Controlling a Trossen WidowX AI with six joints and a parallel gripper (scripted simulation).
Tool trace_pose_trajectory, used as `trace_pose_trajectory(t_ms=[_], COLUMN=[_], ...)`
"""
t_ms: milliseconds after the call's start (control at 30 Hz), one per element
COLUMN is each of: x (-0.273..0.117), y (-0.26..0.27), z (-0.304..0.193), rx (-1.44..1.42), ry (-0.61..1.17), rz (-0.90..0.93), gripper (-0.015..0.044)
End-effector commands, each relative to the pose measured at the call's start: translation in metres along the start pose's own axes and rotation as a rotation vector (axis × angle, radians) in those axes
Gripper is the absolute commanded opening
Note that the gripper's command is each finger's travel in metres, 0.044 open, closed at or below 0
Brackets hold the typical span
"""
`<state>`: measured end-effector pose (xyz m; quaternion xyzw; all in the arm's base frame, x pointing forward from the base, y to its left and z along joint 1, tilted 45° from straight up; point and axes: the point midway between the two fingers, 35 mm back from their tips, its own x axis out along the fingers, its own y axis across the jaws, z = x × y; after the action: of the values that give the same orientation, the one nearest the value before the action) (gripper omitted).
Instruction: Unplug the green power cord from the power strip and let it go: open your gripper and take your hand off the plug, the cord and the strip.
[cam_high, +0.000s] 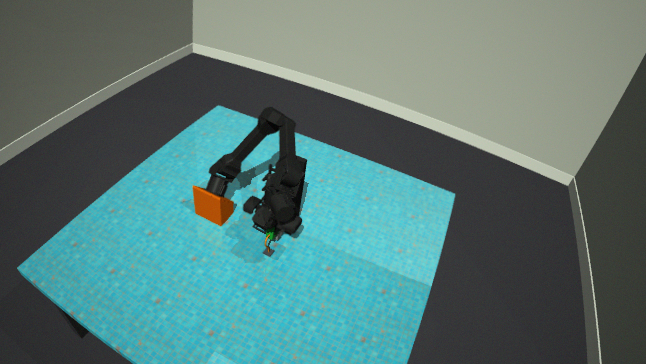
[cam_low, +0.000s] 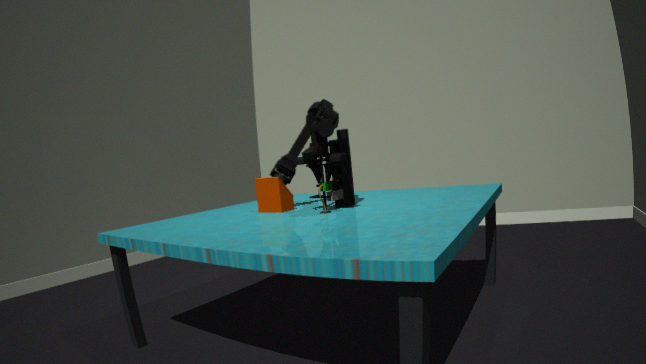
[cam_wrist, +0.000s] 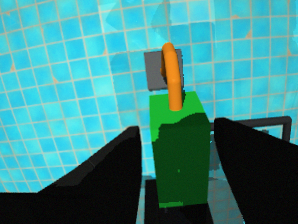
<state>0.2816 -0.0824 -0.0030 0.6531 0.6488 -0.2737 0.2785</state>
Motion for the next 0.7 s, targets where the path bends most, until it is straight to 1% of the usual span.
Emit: trace_pose_trajectory(t_ms=[0, 133, 267, 367, 667], x=[0.000, -0.001, -0.008, -0.013, -0.013], y=[0.000, 0.001, 0.002, 0.000, 0.000], z=[-0.001, 0.001, 0.030, 0.057, 0.059], rx=[0.002, 0.002, 0.002, 0.001, 0.001], ry=[0.001, 0.000, -0.003, -0.004, -0.004], rz=[0.005, 0.005, 0.006, 0.006, 0.006], gripper=[0.0236, 0.0341, 0.0440, 0.0440, 0.0440])
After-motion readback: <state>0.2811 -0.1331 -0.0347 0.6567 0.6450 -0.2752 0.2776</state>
